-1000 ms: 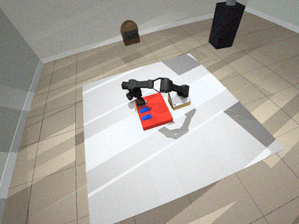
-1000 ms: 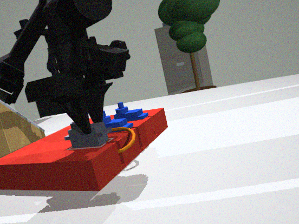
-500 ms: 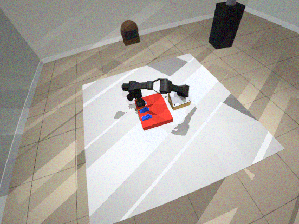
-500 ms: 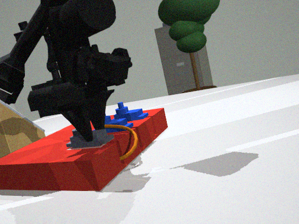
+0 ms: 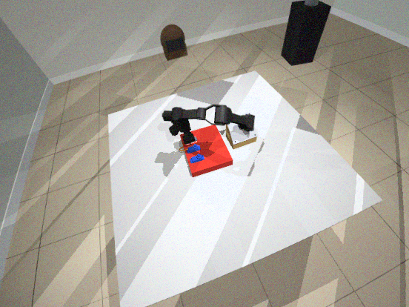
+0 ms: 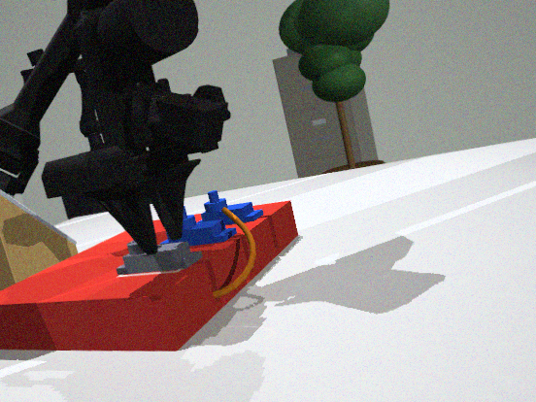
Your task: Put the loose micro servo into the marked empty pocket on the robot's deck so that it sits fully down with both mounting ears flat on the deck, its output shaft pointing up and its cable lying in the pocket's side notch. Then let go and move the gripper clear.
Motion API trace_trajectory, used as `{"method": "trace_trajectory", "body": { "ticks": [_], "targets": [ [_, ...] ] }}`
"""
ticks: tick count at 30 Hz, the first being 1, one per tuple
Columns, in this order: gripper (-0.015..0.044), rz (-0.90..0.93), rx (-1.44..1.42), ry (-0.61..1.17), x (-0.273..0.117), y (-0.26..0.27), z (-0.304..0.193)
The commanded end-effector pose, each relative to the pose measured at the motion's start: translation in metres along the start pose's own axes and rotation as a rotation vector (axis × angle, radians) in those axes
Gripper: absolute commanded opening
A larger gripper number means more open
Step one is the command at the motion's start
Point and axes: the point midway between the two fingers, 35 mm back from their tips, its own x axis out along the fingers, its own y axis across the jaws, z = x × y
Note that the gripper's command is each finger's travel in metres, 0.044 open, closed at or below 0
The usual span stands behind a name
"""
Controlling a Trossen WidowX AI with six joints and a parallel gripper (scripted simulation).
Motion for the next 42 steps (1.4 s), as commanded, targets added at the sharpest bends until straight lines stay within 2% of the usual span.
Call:
{"method": "trace_trajectory", "body": {
  "ticks": [1,4,8,14,21,28,42],
  "targets": [
    [0.0187,-0.008,-0.006,-0.012,-0.023,0.000,0.000],
    [0.0187,-0.008,-0.006,-0.012,-0.024,-0.001,0.000],
    [0.0292,-0.014,0.001,-0.020,-0.039,-0.005,-0.020],
    [0.0440,-0.015,0.000,-0.008,-0.082,-0.005,-0.098],
    [0.0440,-0.012,0.001,-0.007,-0.088,-0.003,-0.108],
    [0.0440,-0.018,0.011,-0.024,-0.137,-0.003,-0.110],
    [0.0440,-0.018,0.011,-0.025,-0.138,-0.003,-0.110]
  ]
}}
